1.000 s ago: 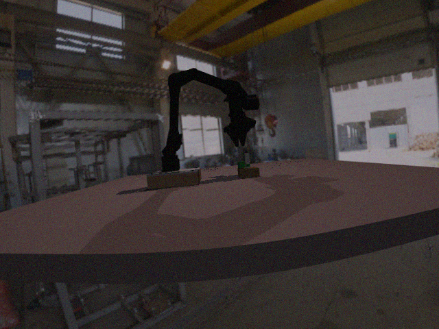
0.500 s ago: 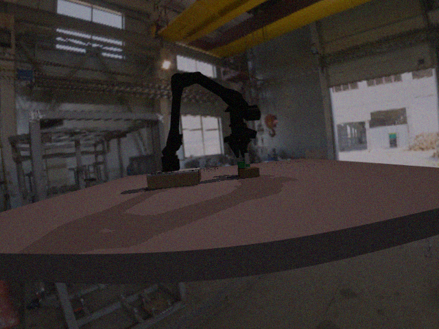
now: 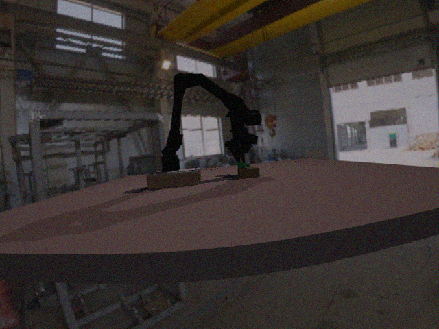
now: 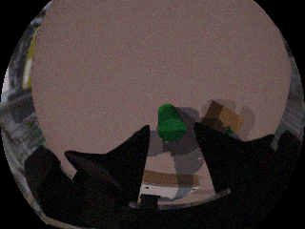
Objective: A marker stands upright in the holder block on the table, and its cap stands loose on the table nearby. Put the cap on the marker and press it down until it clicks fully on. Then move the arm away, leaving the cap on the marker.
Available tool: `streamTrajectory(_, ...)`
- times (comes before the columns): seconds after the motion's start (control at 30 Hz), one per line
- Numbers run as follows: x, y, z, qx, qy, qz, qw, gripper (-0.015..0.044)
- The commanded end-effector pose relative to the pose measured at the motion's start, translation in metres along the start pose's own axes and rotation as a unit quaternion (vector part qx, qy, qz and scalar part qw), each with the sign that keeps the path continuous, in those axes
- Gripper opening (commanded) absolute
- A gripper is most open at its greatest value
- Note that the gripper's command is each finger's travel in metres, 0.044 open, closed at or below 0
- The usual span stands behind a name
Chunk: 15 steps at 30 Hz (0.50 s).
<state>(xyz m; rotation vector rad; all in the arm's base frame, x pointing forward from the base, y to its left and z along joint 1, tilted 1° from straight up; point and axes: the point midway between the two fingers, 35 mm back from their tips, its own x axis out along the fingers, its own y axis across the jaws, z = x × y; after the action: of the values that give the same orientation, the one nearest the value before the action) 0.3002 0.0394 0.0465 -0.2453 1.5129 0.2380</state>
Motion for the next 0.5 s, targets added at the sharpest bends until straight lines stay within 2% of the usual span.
streamTrajectory(0.0,0.007,0.001,0.000,-0.002,0.001,0.003,1.000,0.0256)
streamTrajectory(0.47,0.029,0.001,-0.002,-0.002,0.001,0.003,1.000,0.0256)
